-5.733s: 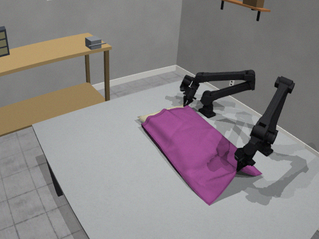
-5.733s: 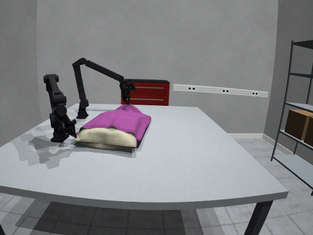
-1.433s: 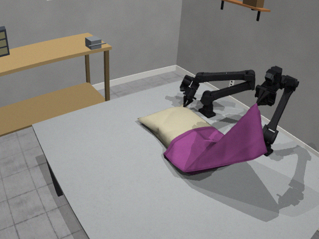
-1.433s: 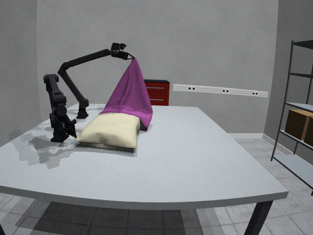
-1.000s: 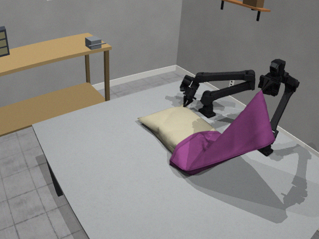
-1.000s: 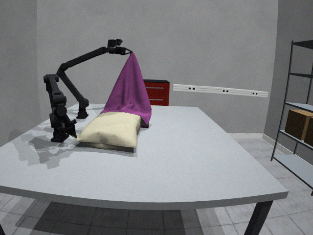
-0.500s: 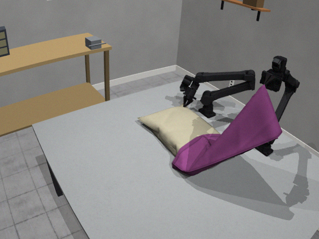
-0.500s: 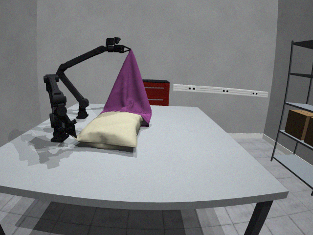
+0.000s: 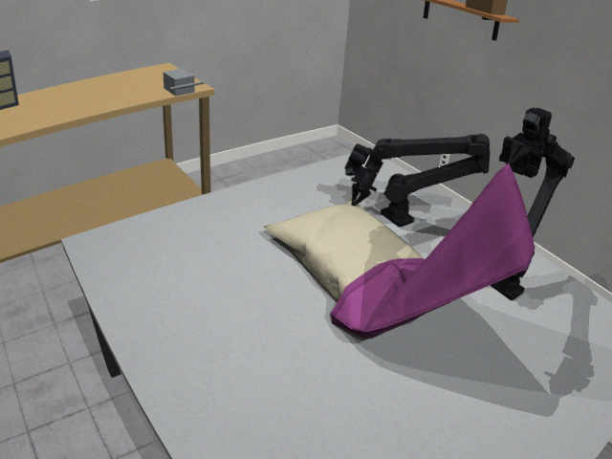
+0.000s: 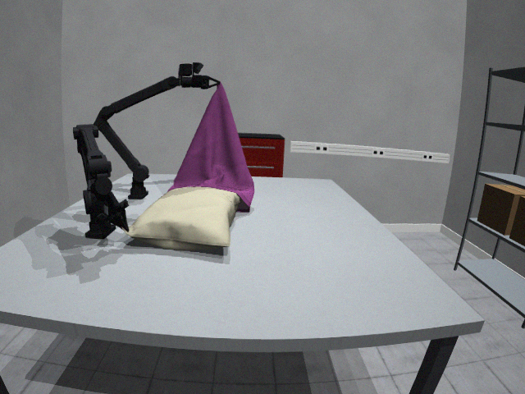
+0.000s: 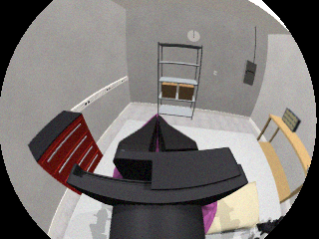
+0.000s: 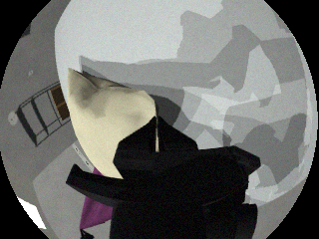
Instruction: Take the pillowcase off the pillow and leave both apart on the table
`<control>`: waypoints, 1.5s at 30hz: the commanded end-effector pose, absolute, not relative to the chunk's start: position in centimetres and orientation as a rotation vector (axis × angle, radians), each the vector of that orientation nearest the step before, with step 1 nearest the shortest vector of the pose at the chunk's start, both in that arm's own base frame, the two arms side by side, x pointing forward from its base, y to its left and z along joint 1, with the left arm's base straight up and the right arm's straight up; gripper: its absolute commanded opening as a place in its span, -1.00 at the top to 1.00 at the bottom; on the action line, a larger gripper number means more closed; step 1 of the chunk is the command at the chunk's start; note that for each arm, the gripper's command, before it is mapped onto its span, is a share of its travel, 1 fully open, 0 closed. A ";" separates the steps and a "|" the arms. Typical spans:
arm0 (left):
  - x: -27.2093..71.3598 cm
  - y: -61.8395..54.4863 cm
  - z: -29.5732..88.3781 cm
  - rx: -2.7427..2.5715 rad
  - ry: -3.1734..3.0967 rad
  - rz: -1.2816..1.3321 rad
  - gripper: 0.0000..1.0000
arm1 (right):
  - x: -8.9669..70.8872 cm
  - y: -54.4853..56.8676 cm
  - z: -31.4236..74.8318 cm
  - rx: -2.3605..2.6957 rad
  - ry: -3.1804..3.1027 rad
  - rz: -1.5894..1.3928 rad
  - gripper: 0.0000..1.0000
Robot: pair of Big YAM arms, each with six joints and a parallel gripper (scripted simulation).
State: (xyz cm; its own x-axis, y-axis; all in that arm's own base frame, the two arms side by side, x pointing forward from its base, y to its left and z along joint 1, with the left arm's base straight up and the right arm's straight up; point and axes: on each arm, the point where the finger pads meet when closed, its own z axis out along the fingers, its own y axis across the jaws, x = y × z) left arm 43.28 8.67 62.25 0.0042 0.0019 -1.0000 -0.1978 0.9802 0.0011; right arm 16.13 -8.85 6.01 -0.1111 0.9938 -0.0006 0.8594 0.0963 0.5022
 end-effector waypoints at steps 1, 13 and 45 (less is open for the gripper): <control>42.5 10.5 67.3 -0.184 1.465 0.194 0.96 | 16.7 -9.7 7.1 1.787 2.029 0.523 0.96; 42.7 14.7 67.5 -0.248 1.452 0.261 0.96 | 16.7 -9.7 7.1 1.787 2.029 0.523 0.96; 43.3 20.0 67.4 -0.322 1.446 0.344 0.96 | 16.7 -9.7 7.1 1.787 2.028 0.523 0.96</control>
State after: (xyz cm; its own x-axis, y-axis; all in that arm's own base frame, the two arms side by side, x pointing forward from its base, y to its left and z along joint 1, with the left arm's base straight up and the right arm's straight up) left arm 44.35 18.69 61.74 -0.0048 -0.0019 -1.0000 -0.3883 0.9215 0.0001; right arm 16.13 -8.85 6.01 -0.1111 0.9938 -0.0006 0.8594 0.0963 0.5022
